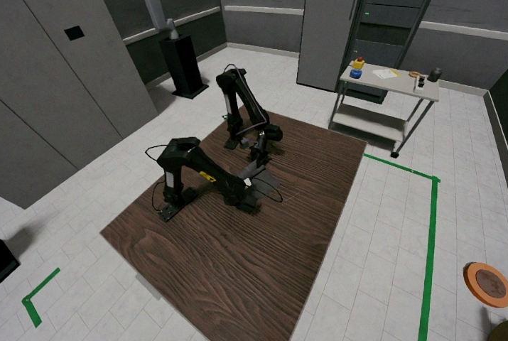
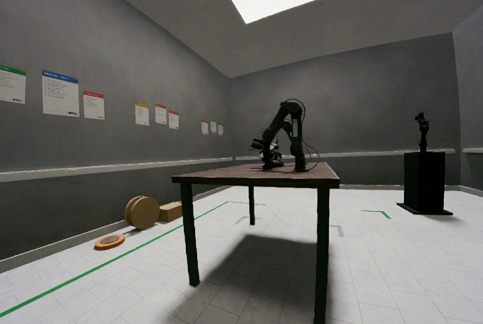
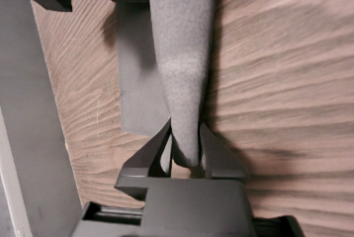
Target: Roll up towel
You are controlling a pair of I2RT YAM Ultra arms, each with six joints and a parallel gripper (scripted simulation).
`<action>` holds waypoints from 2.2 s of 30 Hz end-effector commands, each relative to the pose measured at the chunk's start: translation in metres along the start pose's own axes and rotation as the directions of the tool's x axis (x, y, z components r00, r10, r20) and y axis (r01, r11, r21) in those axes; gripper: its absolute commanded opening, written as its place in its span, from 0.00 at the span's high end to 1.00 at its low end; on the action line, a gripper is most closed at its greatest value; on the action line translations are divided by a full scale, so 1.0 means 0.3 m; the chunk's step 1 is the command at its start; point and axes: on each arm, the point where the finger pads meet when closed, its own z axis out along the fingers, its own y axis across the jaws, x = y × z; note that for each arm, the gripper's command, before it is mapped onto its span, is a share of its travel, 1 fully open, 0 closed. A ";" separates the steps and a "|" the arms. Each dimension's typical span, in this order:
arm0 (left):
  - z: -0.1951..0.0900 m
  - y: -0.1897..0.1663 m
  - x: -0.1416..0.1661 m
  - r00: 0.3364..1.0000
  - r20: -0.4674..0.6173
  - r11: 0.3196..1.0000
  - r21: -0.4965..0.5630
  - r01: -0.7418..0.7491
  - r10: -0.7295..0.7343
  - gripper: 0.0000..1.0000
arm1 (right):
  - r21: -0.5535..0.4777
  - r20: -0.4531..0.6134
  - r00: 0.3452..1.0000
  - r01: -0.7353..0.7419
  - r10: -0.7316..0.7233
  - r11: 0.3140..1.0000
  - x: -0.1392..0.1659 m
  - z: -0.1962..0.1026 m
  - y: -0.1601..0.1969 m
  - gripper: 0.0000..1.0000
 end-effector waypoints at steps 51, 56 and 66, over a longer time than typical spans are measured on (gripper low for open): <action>-0.018 -0.009 -0.012 0.818 -0.282 0.537 0.641 0.549 -0.501 0.71 | 0.739 -0.082 0.901 0.341 -0.425 0.581 -0.051 -0.110 0.117 0.06; -0.019 -0.008 -0.014 0.793 -0.317 0.471 0.668 0.576 -0.520 0.71 | 0.827 -0.135 0.871 0.362 -0.472 0.431 -0.052 -0.080 0.134 0.04; -0.004 -0.015 -0.001 0.793 -0.317 0.471 0.668 0.576 -0.520 0.71 | 0.833 -0.170 0.845 0.398 -0.506 0.384 -0.060 -0.099 0.138 0.02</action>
